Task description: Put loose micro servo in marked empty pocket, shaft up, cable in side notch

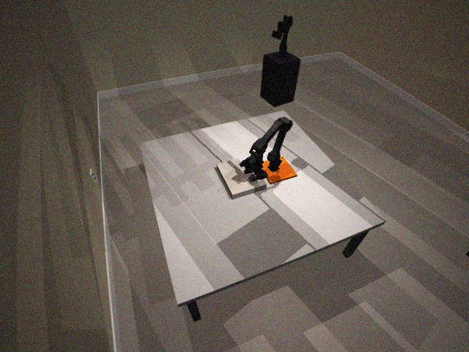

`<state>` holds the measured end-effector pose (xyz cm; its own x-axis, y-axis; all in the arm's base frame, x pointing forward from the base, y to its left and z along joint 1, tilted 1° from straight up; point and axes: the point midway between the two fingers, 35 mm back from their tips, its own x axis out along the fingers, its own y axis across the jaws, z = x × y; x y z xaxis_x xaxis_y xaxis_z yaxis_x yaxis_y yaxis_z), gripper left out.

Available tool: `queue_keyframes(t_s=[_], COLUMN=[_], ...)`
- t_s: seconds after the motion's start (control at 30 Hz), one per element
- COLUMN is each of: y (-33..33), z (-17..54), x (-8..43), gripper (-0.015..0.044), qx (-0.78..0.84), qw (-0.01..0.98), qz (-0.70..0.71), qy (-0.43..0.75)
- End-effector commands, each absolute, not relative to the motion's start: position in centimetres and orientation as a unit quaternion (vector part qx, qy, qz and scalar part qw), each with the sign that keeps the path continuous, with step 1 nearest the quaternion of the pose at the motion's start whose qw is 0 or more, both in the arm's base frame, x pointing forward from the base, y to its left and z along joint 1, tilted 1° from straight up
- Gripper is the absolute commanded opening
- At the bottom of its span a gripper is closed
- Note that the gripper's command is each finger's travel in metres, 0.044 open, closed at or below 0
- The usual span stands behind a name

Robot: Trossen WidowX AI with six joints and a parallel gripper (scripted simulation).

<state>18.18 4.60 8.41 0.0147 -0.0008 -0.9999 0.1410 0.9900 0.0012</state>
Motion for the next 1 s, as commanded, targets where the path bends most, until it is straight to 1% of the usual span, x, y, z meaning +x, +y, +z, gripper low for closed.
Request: queue_keyframes(t_s=[0.0,0.2,0.43,0.53,0.67,0.87,0.97], y=[4.6,4.6,4.6,4.6,4.5,4.5,4.5], z=[8.1,7.6,7.8,8.4,11.0,11.3,11.6], x=[18.2,18.2,18.2,18.2,17.7,17.5,18.3], gripper=[0.0000,0.0000,0.0184,0.0187,0.0187,0.0187,0.0266], qx=[0.050,0.050,0.050,0.050,0.050,0.050,0.048], qw=[0.711,0.711,0.711,0.711,0.711,0.711,0.710], qz=[-0.051,-0.051,-0.051,-0.051,-0.051,-0.051,-0.049], qy=[0.700,0.700,0.700,0.700,0.700,0.700,0.701])
